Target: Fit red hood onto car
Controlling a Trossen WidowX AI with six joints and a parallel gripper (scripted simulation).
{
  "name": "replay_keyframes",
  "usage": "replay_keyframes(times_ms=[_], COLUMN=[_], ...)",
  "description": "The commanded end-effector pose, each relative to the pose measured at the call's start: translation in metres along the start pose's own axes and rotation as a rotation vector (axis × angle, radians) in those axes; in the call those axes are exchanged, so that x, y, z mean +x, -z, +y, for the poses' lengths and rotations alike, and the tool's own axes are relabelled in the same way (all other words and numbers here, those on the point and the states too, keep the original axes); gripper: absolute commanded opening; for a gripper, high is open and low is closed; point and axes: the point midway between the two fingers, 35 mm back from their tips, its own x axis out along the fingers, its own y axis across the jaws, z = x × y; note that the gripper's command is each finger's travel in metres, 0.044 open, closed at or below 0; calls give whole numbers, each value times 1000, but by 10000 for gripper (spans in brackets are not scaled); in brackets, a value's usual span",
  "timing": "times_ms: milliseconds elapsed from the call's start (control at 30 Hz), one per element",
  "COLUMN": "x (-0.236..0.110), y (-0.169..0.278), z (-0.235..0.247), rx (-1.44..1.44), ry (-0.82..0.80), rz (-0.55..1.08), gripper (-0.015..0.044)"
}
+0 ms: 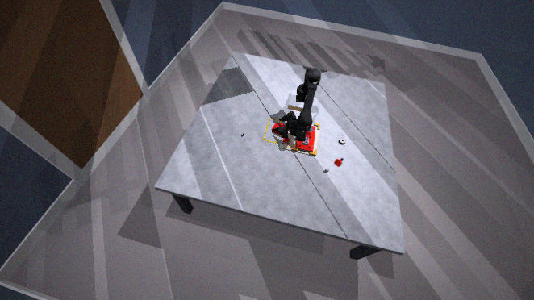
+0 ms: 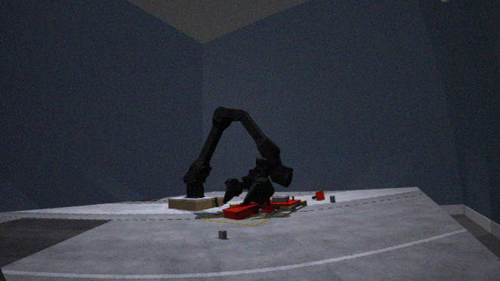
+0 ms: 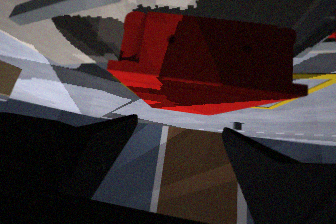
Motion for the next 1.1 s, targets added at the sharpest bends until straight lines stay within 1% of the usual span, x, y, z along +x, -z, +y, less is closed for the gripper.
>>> replay_keyframes(times_ms=[0, 167, 233, 267, 633, 833, 900, 1033, 1067], x=[-26, -95, -114, -83, -83, -83, -77, -51, -47], y=[4, 25, 33, 21, 21, 21, 22, 26, 27], z=[-6, -5, -1, -6, -6, -6, -4, 7, 8], rx=[-20, -100, -122, -96, -96, -96, -93, -70, -61], ry=[16, 33, 37, 29, 29, 29, -6, -137, -151], rz=[-12, -22, -23, -17, -17, -17, -67, -376, -460], gripper=[440, 440, 440, 440, 440, 282, 335, 440, 440])
